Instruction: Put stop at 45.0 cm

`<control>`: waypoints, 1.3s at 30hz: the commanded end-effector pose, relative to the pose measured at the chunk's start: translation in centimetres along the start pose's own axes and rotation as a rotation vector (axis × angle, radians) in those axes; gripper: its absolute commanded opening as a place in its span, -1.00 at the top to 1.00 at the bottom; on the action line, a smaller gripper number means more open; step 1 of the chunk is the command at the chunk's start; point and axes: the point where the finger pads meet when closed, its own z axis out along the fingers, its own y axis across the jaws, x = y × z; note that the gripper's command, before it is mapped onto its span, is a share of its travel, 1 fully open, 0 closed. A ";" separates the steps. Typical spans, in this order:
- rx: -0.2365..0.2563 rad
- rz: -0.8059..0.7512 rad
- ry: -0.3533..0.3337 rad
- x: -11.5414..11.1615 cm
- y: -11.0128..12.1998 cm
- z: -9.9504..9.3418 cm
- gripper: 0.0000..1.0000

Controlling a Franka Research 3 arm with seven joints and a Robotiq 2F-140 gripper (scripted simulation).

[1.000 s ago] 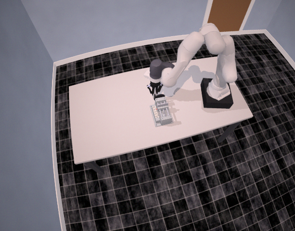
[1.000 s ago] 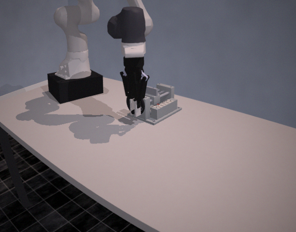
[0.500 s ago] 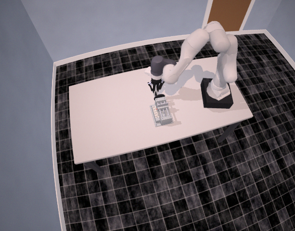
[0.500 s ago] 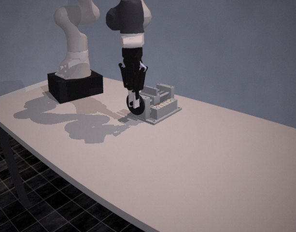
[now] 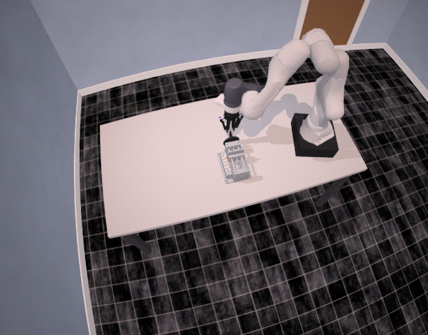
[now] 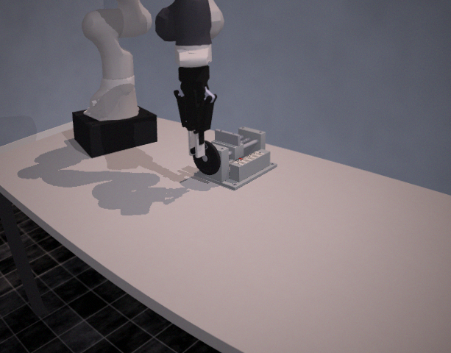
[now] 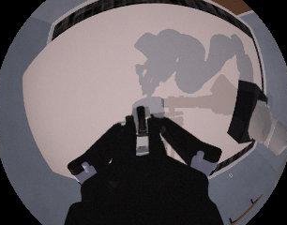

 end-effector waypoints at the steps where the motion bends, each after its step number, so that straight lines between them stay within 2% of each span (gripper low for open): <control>1: -0.007 -0.006 -0.001 0.0 0.9 0.2 0.92; 9: -0.007 -0.006 -0.001 0.0 2.3 0.9 0.92; 17: -0.007 -0.006 -0.001 0.0 3.6 3.0 0.92; 39: -0.007 -0.006 -0.001 0.0 2.4 6.2 0.92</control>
